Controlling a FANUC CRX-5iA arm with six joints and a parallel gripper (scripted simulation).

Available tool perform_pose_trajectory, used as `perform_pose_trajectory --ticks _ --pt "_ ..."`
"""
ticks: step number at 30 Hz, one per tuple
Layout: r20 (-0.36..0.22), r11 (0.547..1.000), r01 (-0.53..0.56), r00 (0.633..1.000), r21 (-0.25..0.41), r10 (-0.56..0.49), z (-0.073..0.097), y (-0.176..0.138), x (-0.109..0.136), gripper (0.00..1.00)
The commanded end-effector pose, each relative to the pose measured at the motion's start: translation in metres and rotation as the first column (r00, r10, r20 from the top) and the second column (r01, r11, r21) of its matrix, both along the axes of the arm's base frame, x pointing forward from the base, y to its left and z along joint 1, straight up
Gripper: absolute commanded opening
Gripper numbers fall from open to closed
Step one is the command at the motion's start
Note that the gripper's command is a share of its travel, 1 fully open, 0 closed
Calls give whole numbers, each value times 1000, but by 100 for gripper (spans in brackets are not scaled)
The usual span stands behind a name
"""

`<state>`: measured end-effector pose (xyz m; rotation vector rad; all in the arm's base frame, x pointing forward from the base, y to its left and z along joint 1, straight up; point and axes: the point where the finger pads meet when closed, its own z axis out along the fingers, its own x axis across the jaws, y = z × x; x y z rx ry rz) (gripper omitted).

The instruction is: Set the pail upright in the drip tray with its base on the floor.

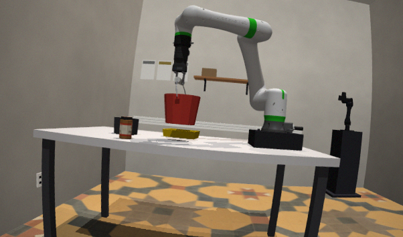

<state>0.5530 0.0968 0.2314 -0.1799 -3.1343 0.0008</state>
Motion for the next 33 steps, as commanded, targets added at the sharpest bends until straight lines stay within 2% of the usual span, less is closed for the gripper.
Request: perform_pose_trajectory --ticks 1,33 --pt "4 1000 0 1000 0 0 2 -5 1 0" --pt "4 1000 0 1000 0 0 2 -83 7 0"
